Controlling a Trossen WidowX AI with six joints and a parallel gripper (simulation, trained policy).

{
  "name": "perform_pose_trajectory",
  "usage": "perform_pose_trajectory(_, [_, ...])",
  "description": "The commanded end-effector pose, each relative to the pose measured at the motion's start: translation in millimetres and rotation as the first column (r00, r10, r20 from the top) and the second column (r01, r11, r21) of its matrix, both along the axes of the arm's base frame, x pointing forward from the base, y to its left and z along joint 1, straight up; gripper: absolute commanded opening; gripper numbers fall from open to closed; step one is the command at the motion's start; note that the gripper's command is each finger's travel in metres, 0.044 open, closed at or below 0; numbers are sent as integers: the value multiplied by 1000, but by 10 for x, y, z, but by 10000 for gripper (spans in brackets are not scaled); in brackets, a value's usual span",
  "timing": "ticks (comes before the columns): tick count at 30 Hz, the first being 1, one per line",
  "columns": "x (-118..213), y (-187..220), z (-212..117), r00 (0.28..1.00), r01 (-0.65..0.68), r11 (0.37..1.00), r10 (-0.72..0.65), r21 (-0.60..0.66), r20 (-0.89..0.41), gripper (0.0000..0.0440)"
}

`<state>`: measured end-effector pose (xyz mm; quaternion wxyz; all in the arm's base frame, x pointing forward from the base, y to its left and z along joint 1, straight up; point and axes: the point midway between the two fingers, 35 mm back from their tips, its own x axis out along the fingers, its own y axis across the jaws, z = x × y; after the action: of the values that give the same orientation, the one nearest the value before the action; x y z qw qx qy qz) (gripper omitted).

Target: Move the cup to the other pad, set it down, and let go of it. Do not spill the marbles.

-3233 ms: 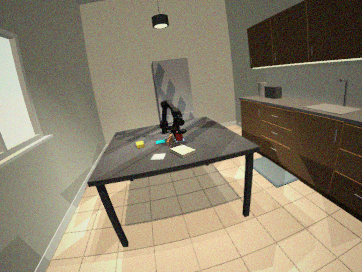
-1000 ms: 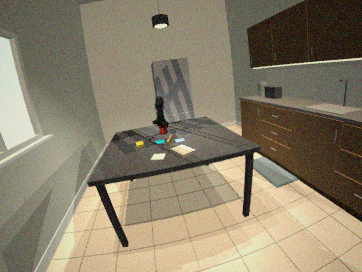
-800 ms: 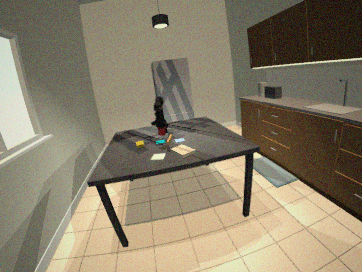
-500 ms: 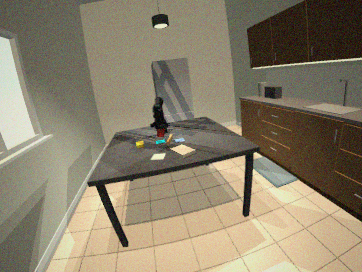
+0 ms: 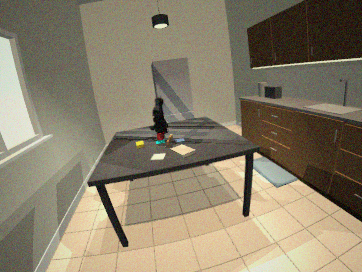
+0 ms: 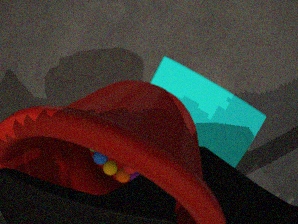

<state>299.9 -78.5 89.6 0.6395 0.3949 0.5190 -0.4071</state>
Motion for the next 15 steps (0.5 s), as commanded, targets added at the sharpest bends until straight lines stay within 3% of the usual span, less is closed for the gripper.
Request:
perform_pose_trajectory(1, [-78, 1, -89, 1000, 10, 1000, -10, 0, -13, 4])
perform_pose_trajectory(9, [-239, -22, -240, 999, 34, 999, -34, -2, -40, 21])
perform_pose_trajectory(12, [-244, -54, -258, 999, 45, 999, -45, -4, -26, 57])
perform_pose_trajectory(15, [-212, -87, -226, 998, 57, 998, -57, -4, 9, 128])
